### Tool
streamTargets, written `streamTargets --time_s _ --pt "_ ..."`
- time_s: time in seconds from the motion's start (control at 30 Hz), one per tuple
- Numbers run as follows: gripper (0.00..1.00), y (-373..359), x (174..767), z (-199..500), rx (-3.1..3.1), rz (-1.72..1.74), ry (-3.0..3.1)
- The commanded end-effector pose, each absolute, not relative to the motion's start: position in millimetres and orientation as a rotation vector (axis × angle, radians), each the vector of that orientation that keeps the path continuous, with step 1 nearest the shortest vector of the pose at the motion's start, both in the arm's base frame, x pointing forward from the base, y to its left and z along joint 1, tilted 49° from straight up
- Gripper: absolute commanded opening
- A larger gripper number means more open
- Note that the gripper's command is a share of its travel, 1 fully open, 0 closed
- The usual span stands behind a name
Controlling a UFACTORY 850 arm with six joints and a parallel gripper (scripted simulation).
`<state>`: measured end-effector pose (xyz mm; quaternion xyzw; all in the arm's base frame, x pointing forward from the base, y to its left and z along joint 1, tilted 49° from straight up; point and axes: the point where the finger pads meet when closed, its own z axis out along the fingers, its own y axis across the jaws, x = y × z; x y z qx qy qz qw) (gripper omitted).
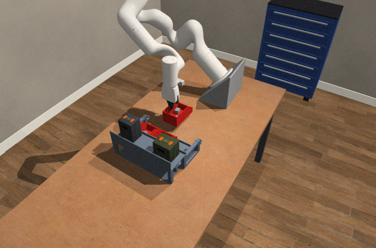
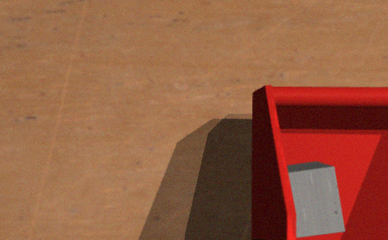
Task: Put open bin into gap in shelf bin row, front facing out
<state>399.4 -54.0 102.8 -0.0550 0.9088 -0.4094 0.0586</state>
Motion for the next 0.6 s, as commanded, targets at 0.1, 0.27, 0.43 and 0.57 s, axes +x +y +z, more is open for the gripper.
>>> streamTargets --time_s 0.1,0.27,0.43,0.57 --pt "0.0 -53.3 399.9 102.6 -0.166 -1.239 2.752" --pt "0.0 -43.8 398.8 91.3 -0.166 -1.239 2.752" --pt "0.0 -43.8 398.8 91.3 -0.166 -1.239 2.752" --pt "0.0 -43.8 398.8 91.3 -0.166 -1.239 2.752"
